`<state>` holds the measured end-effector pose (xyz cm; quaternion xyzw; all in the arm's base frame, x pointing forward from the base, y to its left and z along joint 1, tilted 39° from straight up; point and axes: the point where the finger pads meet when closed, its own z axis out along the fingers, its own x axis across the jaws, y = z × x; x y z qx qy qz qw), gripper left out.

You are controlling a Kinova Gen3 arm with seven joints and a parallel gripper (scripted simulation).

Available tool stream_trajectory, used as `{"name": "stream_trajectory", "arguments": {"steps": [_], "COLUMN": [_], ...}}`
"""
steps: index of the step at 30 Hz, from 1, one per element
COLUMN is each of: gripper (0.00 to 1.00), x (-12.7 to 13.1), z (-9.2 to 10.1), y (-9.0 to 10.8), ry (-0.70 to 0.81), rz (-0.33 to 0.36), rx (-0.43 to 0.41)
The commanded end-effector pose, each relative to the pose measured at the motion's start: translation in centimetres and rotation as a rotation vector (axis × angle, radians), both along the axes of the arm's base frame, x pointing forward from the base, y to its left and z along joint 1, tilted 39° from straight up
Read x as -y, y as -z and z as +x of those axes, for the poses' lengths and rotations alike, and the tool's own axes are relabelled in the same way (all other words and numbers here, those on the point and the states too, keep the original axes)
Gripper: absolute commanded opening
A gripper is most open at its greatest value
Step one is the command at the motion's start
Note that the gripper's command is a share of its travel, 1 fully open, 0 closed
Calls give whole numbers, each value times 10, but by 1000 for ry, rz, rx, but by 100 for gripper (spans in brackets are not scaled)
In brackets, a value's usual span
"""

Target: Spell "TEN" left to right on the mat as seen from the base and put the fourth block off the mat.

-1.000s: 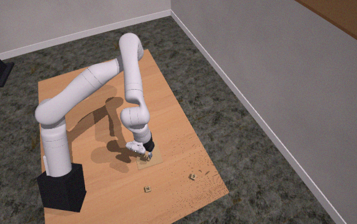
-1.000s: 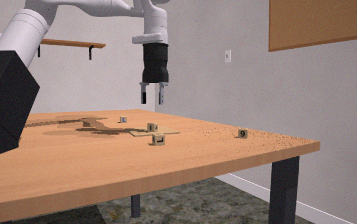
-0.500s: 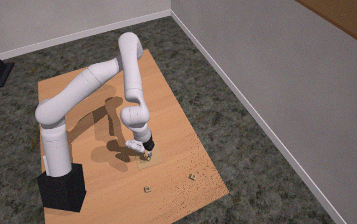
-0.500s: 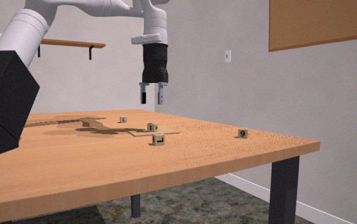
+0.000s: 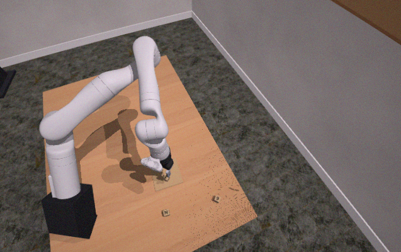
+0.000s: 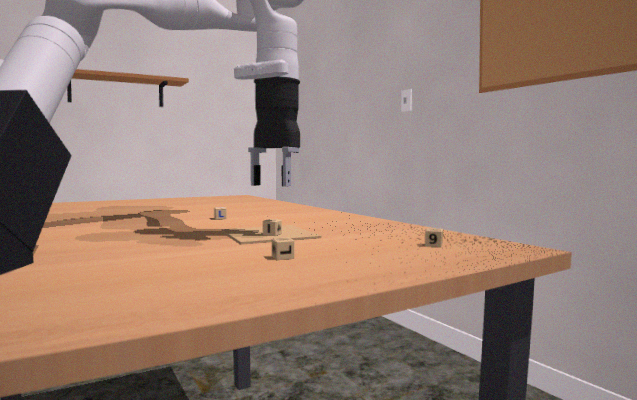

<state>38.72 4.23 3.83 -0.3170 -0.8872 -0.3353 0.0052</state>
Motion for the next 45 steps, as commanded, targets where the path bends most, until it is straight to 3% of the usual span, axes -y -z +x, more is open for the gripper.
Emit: {"name": "stream_trajectory", "arguments": {"steps": [1,45], "gripper": [100,100], "x": [1,-5], "z": [0,2], "y": [0,6], "ry": [1,1], "rz": [0,0], "rx": [1,1]}}
